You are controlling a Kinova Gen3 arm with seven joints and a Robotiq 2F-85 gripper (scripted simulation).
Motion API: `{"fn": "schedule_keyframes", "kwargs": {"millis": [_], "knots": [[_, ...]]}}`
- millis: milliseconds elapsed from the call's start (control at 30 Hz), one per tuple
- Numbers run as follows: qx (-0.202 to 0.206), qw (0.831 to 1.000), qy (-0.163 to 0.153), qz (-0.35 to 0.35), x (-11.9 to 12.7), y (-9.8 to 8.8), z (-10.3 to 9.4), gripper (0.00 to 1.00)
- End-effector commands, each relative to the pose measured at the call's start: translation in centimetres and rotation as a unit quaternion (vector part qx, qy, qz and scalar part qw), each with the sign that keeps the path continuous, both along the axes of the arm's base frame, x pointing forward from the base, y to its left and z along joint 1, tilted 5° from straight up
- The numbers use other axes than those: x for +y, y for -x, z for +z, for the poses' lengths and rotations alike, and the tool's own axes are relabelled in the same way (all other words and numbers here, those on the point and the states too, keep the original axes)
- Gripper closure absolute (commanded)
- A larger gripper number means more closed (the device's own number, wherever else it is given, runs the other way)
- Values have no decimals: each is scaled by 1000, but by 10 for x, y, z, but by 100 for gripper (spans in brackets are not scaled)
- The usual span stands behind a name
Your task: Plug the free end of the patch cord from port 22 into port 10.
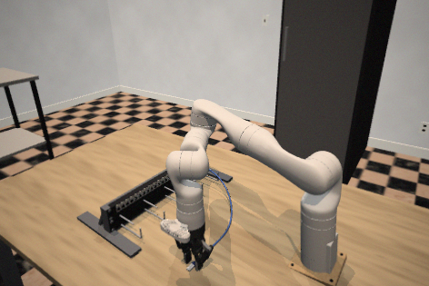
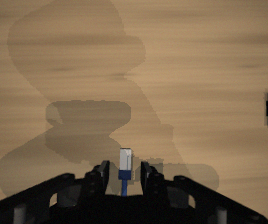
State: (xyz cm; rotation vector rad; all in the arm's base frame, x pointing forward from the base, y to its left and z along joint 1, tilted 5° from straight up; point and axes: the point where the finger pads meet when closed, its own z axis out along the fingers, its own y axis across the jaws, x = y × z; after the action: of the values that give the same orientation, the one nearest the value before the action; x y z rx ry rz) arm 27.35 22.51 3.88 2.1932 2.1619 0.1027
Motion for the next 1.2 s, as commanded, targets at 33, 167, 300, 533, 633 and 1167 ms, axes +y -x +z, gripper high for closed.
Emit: {"fn": "schedule_keyframes", "kwargs": {"millis": [33, 167, 300, 533, 633, 1167], "knots": [[-1, 1000, 0, -1, 0, 1, -1, 63], [-1, 1000, 0, -1, 0, 1, -1, 100], [-1, 1000, -1, -1, 0, 1, -1, 100], [-1, 1000, -1, -1, 0, 1, -1, 100], [-1, 1000, -1, -1, 0, 1, -1, 100], [-1, 1000, -1, -1, 1, 1, -1, 100]]}}
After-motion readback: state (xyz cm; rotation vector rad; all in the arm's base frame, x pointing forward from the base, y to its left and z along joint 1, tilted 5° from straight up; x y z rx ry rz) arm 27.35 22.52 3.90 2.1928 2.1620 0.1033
